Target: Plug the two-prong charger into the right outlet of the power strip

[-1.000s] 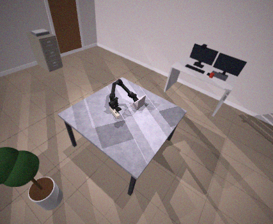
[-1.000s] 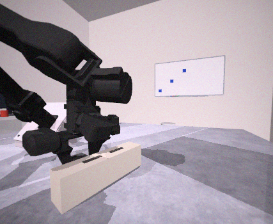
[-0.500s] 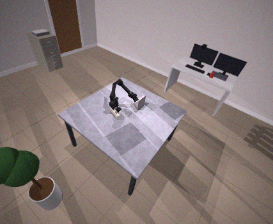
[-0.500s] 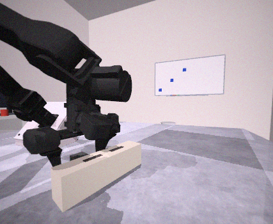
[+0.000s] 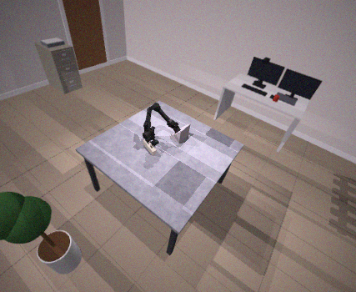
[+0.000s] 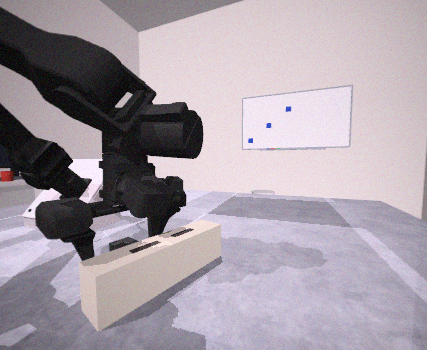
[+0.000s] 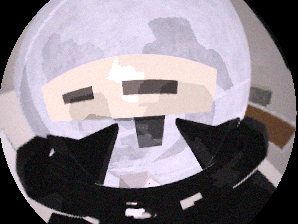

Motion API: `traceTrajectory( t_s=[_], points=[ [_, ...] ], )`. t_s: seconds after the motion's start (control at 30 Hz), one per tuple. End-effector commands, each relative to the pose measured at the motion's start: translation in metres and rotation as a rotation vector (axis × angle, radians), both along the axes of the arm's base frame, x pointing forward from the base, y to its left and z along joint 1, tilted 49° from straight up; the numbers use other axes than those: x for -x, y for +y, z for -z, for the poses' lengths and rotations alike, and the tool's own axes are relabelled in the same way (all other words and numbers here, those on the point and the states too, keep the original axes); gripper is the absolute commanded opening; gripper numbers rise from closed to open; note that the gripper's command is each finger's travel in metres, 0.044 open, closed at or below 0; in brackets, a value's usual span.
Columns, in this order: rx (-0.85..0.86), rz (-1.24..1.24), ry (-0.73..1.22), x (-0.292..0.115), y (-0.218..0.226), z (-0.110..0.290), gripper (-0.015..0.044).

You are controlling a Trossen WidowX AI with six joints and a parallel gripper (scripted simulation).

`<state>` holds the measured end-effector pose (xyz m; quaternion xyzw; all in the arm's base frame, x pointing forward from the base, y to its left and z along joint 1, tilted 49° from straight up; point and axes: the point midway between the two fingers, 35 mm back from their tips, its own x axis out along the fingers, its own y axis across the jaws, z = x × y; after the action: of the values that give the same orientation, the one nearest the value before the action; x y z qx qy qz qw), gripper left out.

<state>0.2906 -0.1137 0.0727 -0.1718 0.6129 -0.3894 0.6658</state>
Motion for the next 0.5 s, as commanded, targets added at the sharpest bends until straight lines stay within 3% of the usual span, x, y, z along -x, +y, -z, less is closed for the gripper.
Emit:
traceTrajectory(
  t_s=[0.0,0.47],
  points=[
    [0.006,0.003,-0.003,0.0025,-0.0001,0.0009,0.0440],
    [0.009,0.003,-0.011,0.0066,0.0007,0.0021,0.0440]
  ],
)
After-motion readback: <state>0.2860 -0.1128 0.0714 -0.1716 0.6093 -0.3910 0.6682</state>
